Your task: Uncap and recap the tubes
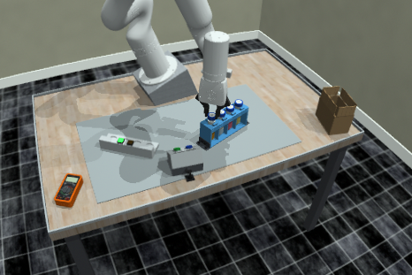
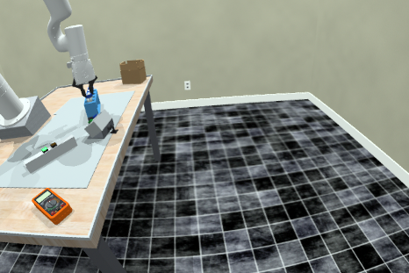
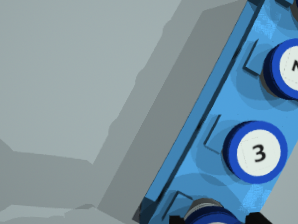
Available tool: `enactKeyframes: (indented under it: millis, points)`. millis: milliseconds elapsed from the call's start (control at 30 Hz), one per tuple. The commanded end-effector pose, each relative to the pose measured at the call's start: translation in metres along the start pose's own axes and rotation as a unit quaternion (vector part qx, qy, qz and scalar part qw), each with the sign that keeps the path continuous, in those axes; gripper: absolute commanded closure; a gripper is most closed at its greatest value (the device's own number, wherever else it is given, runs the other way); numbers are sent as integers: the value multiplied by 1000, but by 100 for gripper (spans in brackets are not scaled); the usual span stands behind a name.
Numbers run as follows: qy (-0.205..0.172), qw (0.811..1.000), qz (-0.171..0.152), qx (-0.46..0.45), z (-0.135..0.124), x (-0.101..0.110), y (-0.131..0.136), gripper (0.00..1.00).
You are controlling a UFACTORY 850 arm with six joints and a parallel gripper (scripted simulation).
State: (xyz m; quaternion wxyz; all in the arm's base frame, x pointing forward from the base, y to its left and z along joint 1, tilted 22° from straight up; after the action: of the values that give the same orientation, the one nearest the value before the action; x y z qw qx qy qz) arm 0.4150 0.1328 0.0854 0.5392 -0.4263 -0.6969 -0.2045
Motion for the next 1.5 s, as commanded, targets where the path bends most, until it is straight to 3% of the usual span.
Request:
enactKeyframes:
  millis: [0,900,933,1467]
  points:
    - [0,1000,-1,0,0,-1,1,100]
    - [0,1000,-1,0,0,-7,1,100]
    - [0,1000,-1,0,0,-7,1,54]
    - [0,1000,-1,0,0,-7,1,54]
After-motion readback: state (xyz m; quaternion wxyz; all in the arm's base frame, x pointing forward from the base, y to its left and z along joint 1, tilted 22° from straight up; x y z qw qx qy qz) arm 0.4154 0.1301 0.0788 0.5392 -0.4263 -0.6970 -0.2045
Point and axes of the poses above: the point where the finger pads meet when closed, its own x axis back along the fingers, its own y axis across the jaws, z = x × y, the point moved 7 cm from there along x, back along the fingers, and after that the axes turned 15 degrees about -x, right-handed, at the moved point
